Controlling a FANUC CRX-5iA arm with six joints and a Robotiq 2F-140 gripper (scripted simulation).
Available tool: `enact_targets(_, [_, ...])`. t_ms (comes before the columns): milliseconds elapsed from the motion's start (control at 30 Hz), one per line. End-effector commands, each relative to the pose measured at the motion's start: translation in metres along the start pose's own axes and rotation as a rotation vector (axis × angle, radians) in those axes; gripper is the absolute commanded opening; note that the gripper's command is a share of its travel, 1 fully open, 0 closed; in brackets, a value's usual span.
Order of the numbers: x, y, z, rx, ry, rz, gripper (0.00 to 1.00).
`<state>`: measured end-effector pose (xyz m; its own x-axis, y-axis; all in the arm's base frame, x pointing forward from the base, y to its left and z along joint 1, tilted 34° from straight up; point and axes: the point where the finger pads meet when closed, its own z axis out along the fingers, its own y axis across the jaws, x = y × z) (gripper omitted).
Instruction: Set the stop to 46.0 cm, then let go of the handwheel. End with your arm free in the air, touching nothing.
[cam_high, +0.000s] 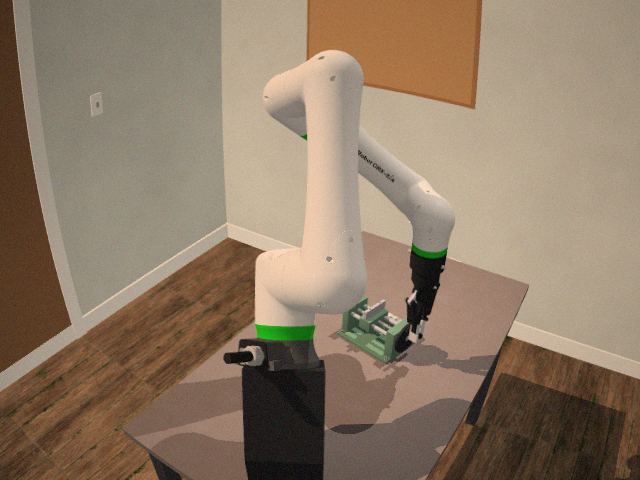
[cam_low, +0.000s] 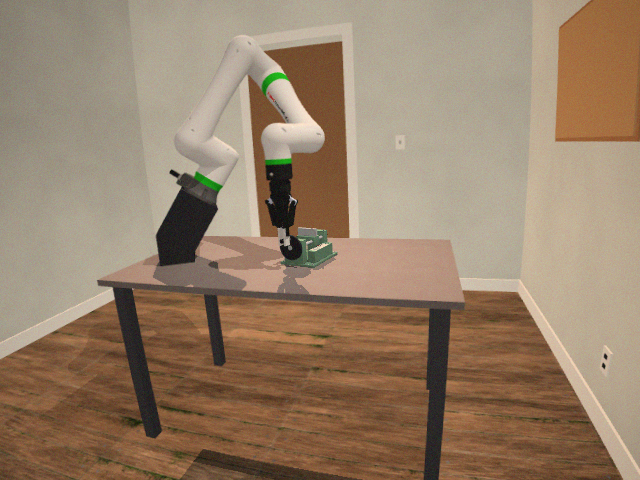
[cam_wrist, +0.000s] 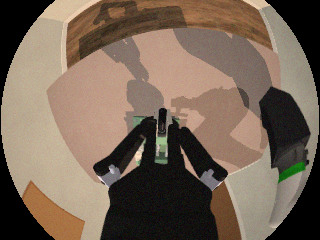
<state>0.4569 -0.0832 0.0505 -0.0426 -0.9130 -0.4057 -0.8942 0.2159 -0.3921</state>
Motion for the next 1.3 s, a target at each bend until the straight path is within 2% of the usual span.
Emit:
enact_targets(0, [0.000, 0.002, 0.000, 0.000, 0.000, 0.000, 0.04])
enact_targets(233, [0.000, 0.017, 0.006, 0.000, 0.000, 0.000, 0.04])
enact_targets(500, [0.000, 0.029, 0.024, 0.000, 0.000, 0.000, 0.04])
enact_targets(1267, [0.000, 0.027, 0.052, 0.000, 0.000, 0.000, 0.04])
